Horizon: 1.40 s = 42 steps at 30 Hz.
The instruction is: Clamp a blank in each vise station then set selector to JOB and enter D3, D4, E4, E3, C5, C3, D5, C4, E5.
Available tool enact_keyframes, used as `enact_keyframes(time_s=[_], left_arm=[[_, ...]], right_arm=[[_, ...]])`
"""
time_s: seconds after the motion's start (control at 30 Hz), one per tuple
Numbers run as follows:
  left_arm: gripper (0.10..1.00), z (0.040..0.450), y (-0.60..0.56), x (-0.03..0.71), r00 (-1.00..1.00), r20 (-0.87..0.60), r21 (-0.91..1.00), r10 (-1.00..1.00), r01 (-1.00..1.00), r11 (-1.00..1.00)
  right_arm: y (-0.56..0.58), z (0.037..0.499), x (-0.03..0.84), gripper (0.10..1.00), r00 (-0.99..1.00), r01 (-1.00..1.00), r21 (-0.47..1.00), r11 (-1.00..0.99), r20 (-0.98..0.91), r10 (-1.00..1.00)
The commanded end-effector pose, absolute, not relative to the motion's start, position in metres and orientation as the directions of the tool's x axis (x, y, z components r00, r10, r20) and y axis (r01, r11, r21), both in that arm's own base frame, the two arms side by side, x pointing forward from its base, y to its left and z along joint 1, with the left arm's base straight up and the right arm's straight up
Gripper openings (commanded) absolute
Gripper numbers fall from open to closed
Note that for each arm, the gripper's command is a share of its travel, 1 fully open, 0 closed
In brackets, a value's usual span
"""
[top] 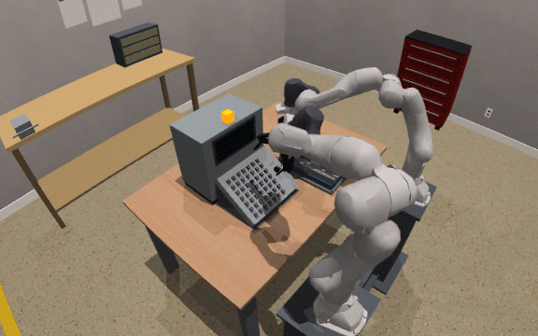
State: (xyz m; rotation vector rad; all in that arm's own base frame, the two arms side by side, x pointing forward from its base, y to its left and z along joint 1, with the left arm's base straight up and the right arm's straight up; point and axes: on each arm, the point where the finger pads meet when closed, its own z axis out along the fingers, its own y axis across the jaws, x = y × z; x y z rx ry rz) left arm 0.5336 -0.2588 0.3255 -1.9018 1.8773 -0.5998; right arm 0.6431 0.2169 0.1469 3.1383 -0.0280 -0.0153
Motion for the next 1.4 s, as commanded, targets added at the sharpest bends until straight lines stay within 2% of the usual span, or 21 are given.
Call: enact_keyframes(time_s=[0.0, 1.37], left_arm=[[1.000, 0.3257, -0.2588, 0.5337, 0.006, 0.024, -0.561, -1.000, -0.828, -0.018], [1.000, 0.3257, -0.2588, 0.5337, 0.006, 0.024, -0.561, -1.000, -0.828, -0.018]], right_arm=[[0.2189, 0.1489, 0.6471, 0.099, 1.000, -0.012, 0.000, -1.000, 0.000, -0.012], [0.2184, 0.1401, 0.6468, 0.099, 1.000, -0.012, 0.000, -1.000, 0.000, -0.012]])
